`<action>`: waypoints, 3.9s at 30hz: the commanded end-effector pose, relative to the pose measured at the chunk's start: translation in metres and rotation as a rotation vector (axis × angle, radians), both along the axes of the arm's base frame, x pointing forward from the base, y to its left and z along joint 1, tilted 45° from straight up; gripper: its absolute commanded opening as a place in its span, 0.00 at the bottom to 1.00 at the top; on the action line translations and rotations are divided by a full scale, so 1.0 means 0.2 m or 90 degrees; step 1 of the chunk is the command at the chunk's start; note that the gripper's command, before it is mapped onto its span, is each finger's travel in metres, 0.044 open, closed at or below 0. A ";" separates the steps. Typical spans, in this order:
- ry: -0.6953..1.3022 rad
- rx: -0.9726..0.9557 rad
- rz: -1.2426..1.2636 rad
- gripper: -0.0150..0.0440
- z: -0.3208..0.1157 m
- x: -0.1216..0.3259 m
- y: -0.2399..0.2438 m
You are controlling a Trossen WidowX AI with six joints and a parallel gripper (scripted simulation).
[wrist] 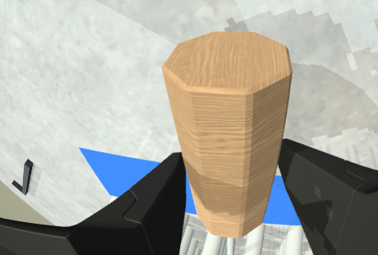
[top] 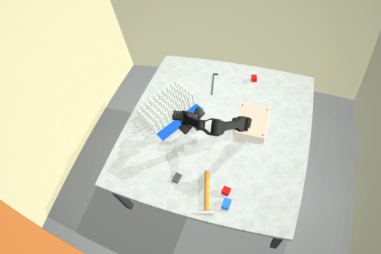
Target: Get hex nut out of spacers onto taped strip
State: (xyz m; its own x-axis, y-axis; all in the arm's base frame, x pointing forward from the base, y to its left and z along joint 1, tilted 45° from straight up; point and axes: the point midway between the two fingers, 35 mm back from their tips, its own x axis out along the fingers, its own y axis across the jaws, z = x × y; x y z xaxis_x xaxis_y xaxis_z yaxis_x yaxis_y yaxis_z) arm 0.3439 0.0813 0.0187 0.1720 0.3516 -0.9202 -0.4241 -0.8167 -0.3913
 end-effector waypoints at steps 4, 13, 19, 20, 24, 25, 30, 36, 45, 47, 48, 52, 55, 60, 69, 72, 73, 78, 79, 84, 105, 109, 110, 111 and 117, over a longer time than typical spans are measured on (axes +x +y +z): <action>-0.005 0.001 0.002 0.25 0.00 0.04 -0.01; -0.006 0.001 0.002 0.25 -0.01 0.06 -0.02; -0.006 0.001 0.001 0.25 -0.02 0.08 -0.02; -0.006 0.001 0.001 0.25 -0.02 0.09 -0.02; -0.006 0.001 0.001 0.25 -0.02 0.10 -0.03; -0.006 0.001 0.001 0.25 -0.02 0.10 -0.03; -0.006 0.001 0.001 0.25 -0.03 0.12 -0.03; -0.006 0.001 0.001 0.25 -0.04 0.14 -0.04; -0.007 0.001 0.001 0.25 -0.05 0.16 -0.05; -0.007 0.001 0.001 0.25 -0.05 0.17 -0.05; -0.007 0.001 0.001 0.25 -0.05 0.17 -0.05; -0.007 0.001 0.001 0.25 -0.05 0.18 -0.06; -0.007 0.001 0.001 0.25 -0.06 0.19 -0.06; -0.007 0.001 0.001 0.25 -0.06 0.21 -0.07; -0.007 0.001 0.001 0.25 -0.07 0.23 -0.08; -0.007 0.001 0.001 0.25 -0.08 0.24 -0.08; -0.007 0.000 0.001 0.25 -0.08 0.24 -0.08; -0.008 0.000 0.001 0.25 -0.09 0.26 -0.09; -0.008 0.000 0.001 0.25 -0.09 0.26 -0.09; -0.008 0.000 0.001 0.25 -0.09 0.28 -0.09; -0.007 0.000 0.000 0.25 -0.14 0.30 -0.07; -0.005 0.000 -0.002 0.25 -0.17 0.29 -0.05; -0.005 0.000 -0.002 0.25 -0.17 0.29 -0.05; -0.005 0.000 -0.003 0.25 -0.18 0.29 -0.05; -0.005 0.001 -0.002 0.25 -0.18 0.29 -0.04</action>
